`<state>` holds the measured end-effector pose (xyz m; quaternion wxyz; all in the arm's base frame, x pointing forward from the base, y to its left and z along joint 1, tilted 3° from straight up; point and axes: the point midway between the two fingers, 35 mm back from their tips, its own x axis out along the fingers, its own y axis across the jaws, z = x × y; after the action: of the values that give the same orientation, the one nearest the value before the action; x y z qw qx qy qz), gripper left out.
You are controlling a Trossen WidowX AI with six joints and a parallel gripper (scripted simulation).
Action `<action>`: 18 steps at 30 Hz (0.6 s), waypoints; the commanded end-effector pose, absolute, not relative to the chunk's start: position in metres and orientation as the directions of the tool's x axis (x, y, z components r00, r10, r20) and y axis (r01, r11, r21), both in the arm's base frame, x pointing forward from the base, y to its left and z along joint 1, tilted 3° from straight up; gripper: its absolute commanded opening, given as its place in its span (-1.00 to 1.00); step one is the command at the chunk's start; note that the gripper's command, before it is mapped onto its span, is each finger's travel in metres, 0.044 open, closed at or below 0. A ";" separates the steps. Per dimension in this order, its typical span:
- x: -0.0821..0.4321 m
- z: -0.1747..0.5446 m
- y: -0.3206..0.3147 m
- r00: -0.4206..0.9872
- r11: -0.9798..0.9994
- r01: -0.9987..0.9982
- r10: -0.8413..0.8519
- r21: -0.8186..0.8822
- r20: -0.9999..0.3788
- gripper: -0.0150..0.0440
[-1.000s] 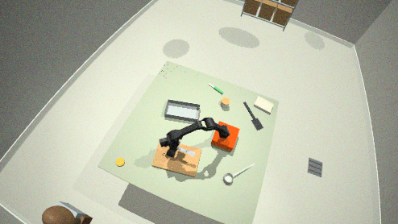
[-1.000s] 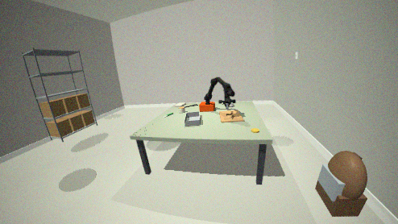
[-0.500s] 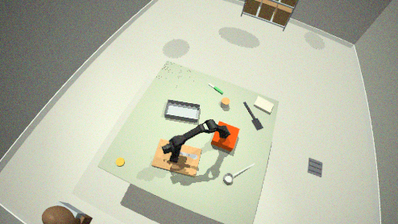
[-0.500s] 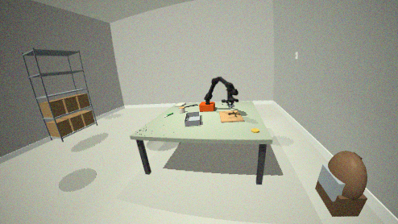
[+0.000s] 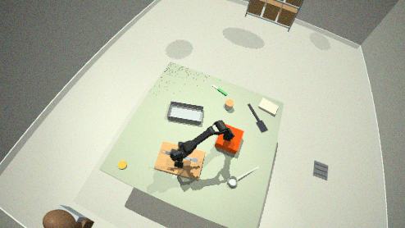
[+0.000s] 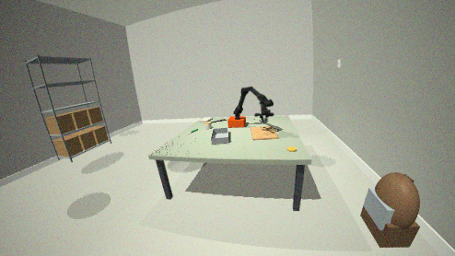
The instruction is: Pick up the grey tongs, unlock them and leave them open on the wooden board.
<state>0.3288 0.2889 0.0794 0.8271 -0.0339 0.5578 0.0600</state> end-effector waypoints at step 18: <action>0.320 0.119 0.293 0.758 0.991 -0.133 0.095 -0.010 -0.645 -1.00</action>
<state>0.3217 0.2940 0.1061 0.9235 -0.0358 0.3768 0.0618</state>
